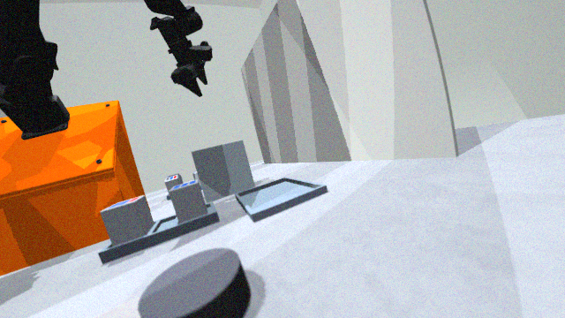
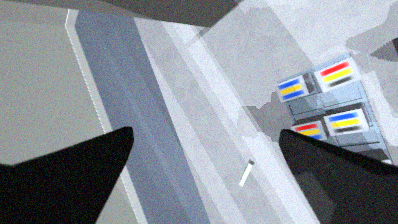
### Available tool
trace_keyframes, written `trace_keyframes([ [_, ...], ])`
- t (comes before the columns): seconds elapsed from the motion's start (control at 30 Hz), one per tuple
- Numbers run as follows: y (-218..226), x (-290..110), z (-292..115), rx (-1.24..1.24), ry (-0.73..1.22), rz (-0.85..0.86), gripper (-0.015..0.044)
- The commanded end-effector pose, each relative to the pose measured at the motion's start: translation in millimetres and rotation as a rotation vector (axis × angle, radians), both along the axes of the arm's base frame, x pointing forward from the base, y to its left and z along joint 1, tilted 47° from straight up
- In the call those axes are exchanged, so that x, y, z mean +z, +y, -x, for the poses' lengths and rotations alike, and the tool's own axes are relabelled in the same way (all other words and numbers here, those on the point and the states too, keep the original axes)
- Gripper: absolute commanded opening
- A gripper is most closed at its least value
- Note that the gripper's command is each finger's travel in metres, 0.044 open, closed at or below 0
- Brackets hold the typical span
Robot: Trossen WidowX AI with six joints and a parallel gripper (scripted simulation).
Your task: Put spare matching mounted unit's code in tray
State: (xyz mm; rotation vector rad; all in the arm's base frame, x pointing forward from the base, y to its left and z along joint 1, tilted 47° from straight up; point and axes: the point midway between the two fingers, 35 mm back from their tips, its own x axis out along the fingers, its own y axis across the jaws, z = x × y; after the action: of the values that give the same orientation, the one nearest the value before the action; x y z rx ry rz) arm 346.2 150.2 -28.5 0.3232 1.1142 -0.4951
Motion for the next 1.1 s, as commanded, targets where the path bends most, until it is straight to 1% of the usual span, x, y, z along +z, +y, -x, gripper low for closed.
trace_keyframes([
  [0.0,-59,9,-18,0.014,0.117,0.205,0.044],
  [0.13,-115,23,-25,0.055,0.281,0.389,0.044],
  [0.27,-176,46,-25,0.136,0.522,0.573,0.044],
  [0.33,-195,54,-24,0.167,0.608,0.62,0.044],
  [1.07,-197,55,-24,0.172,0.619,0.626,0.044],
])
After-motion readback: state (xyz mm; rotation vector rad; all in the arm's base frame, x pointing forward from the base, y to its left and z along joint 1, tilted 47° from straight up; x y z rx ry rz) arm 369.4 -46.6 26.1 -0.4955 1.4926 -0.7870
